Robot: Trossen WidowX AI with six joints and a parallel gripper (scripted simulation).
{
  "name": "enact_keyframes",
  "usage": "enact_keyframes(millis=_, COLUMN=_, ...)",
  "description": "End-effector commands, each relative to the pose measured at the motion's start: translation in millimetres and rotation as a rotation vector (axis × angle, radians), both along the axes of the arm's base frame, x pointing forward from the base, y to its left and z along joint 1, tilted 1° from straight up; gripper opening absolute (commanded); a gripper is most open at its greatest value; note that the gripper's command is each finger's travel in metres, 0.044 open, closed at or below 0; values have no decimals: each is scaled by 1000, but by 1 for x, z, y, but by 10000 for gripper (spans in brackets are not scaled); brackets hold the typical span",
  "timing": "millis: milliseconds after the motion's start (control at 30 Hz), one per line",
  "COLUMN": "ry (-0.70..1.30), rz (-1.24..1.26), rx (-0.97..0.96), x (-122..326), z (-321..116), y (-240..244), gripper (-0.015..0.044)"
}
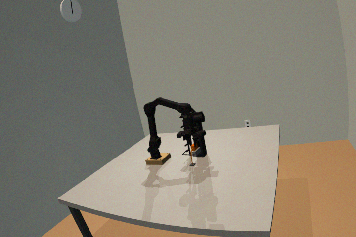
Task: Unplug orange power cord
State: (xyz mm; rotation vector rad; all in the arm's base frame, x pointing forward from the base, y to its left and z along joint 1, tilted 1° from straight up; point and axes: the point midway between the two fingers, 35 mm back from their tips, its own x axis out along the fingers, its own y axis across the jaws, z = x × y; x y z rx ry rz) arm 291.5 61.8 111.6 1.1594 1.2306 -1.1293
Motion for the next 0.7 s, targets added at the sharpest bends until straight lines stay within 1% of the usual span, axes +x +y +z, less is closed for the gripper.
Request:
enact_keyframes(millis=0, ry=-1, rz=0, rx=0, x=0, z=0, y=0, gripper=55)
enact_keyframes(millis=267, ry=-1, rz=0, rx=0, x=0, z=0, y=0, gripper=2)
enact_keyframes(millis=667, ry=0, rz=-1, rx=-1, x=3, z=0, y=-15, gripper=0)
